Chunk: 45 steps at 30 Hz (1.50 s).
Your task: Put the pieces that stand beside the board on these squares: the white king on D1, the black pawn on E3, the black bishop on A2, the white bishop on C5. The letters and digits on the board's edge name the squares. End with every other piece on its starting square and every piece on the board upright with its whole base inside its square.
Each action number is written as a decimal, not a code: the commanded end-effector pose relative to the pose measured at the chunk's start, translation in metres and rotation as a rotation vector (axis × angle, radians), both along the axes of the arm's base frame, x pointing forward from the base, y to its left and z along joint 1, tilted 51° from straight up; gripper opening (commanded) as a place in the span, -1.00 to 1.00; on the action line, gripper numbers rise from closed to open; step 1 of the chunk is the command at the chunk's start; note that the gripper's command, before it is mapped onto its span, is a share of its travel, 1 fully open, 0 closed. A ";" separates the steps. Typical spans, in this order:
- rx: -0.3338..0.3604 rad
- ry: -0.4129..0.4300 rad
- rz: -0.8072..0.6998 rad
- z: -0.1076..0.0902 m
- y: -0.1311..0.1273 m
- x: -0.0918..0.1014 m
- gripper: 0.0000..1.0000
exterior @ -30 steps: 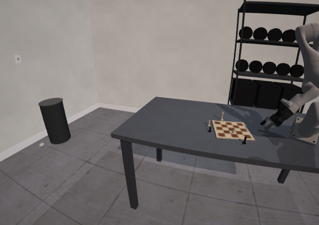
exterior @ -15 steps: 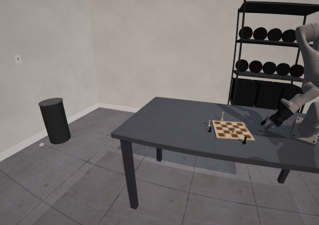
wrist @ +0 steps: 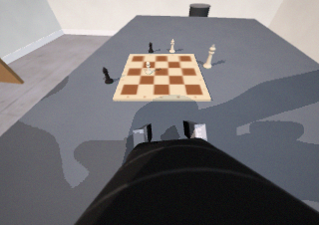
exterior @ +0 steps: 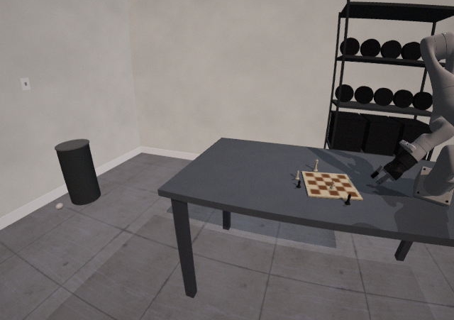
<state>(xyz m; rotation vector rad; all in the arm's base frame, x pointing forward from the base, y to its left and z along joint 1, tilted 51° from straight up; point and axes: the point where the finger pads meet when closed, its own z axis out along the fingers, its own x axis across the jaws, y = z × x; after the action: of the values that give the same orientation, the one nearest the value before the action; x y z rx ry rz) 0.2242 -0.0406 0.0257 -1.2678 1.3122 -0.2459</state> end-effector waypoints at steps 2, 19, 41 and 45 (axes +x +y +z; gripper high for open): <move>0.004 0.011 0.000 -0.002 0.001 -0.001 1.00; -0.006 0.009 -0.009 0.004 -0.009 -0.005 1.00; -0.006 0.011 -0.008 0.050 -0.064 -0.028 1.00; -0.006 0.011 -0.008 0.050 -0.064 -0.028 1.00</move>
<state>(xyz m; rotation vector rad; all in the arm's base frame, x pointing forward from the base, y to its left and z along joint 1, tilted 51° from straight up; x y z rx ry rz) 0.1977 -0.1030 0.0746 -1.2681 1.3277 -0.2531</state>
